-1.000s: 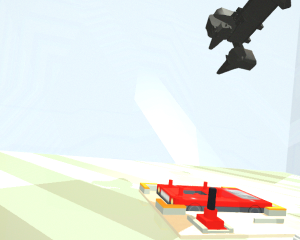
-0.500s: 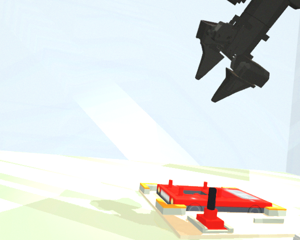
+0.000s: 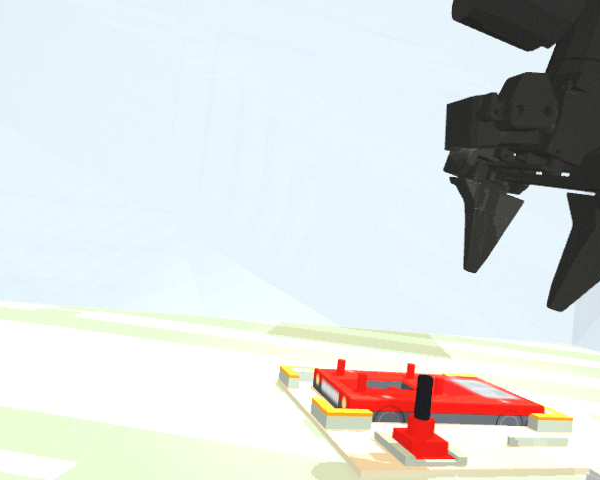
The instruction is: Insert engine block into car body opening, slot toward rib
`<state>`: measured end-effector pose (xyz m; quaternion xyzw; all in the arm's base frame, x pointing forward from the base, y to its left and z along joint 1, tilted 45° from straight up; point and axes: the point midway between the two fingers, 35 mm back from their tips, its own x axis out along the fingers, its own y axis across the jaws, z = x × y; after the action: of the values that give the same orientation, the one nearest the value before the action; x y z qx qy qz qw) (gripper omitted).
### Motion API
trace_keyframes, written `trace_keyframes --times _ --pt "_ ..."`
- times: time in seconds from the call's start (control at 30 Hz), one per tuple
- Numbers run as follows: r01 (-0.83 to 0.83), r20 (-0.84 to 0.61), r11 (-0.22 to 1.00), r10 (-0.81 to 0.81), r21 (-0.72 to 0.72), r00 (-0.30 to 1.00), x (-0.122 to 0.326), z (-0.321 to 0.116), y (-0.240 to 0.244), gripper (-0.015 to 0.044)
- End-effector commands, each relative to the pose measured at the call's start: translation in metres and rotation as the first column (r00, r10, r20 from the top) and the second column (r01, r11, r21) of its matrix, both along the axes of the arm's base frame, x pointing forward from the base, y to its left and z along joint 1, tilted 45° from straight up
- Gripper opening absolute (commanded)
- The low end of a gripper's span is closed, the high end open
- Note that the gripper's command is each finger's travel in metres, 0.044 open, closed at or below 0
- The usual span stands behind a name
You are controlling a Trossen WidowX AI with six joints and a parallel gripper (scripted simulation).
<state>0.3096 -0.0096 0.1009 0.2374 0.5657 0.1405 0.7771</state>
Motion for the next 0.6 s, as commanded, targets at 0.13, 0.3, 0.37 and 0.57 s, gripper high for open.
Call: trace_keyframes --times 0.13,0.3,0.37,0.57 --pt "-0.019 -0.142 0.974 0.052 0.225 0.989 -0.024 0.02 0.079 0.044" --pt "-0.02 -0.156 0.97 0.059 0.242 0.986 -0.028 0.021 0.084 0.044" --pt "-0.02 -0.156 0.97 0.059 0.242 0.986 -0.028 0.021 0.084 0.044" --pt "-0.02 -0.155 0.97 0.059 0.243 0.986 -0.022 -0.004 0.108 0.044"
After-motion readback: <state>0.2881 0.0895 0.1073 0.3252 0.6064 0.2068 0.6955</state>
